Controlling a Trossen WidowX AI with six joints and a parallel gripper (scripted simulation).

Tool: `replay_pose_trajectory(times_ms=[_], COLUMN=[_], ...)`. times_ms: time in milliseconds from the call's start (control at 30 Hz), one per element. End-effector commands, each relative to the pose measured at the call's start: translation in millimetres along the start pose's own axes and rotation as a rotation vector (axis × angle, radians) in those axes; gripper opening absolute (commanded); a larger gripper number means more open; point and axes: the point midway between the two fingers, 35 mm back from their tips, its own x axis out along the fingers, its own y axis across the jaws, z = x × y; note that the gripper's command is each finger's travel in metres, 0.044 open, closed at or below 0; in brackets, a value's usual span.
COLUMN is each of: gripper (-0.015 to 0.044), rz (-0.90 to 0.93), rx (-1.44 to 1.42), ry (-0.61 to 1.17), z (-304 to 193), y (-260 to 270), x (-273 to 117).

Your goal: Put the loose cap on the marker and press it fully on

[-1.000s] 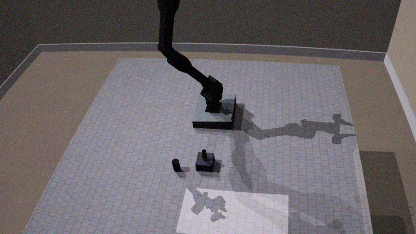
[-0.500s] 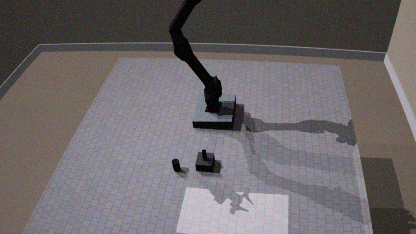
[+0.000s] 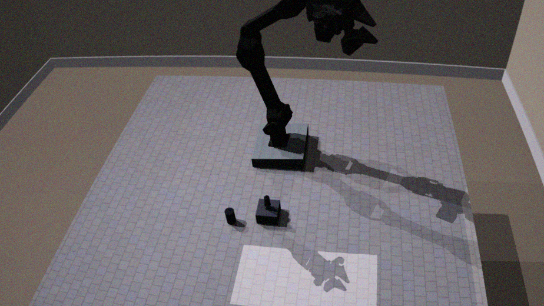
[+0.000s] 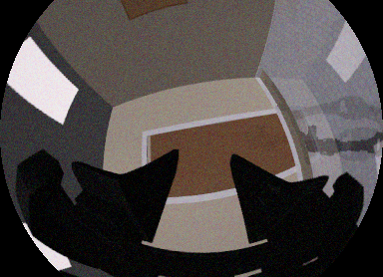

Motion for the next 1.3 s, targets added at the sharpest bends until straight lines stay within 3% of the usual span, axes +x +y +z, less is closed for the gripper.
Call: replay_pose_trajectory(times_ms=[0,233,567,900,1267], gripper=[0.0244,0.0244,0.0244,0.0244,0.0244], rz=[-0.133,-0.375,-0.738,-1.154,-1.456], rx=[-0.162,-0.322,-0.381,-0.295,-0.011], ry=[-0.161,-0.357,-0.575,-0.605,-0.472], z=[56.7,153.1,291.3,402.9,456.2], y=[-35.6,-88.2,-158.2,-239.1,-320.5], x=[35.7,61.5,37.1,-43.8,-161.1])
